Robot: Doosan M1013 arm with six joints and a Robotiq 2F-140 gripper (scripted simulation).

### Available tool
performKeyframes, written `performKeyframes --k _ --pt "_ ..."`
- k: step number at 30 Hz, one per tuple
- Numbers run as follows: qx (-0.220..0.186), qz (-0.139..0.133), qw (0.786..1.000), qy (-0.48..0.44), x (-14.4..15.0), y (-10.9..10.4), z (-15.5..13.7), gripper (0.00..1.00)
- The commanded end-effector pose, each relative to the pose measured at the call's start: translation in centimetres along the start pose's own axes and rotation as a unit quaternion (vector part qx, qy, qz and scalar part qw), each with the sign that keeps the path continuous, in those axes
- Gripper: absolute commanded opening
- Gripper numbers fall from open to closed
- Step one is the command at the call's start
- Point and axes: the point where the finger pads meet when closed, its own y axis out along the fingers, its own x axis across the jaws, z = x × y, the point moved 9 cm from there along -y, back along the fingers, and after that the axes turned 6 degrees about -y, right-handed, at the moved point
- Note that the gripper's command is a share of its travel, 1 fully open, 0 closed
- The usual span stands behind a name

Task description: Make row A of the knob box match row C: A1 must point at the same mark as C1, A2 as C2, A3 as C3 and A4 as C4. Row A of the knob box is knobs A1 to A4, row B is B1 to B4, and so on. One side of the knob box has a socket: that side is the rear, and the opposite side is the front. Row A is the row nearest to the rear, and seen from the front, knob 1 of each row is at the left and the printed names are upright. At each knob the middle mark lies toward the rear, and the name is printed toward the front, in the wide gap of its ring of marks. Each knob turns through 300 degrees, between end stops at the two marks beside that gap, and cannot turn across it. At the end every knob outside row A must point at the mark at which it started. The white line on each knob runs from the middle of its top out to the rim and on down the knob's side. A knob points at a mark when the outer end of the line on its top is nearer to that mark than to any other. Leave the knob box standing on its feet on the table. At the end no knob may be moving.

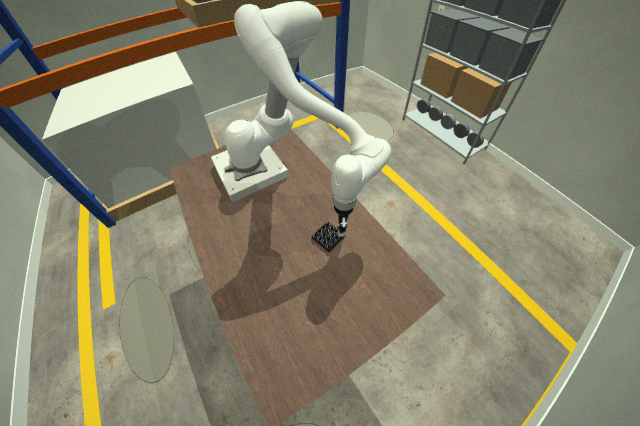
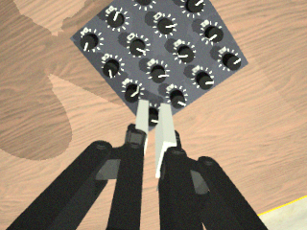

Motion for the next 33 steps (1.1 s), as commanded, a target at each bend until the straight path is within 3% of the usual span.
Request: performKeyframes --k 1,10,22,33 --pt "0.002 0.002 0.999 0.051 0.03 -0.01 -0.04 0.05" --pt "0.002 0.002 0.99 0.141 0.03 -0.01 -0.04 0.05" --pt "0.001 0.002 0.964 0.267 0.03 -0.01 -0.04 0.05" --pt "0.001 0.002 0.943 0.332 0.03 -0.01 -0.04 0.05"
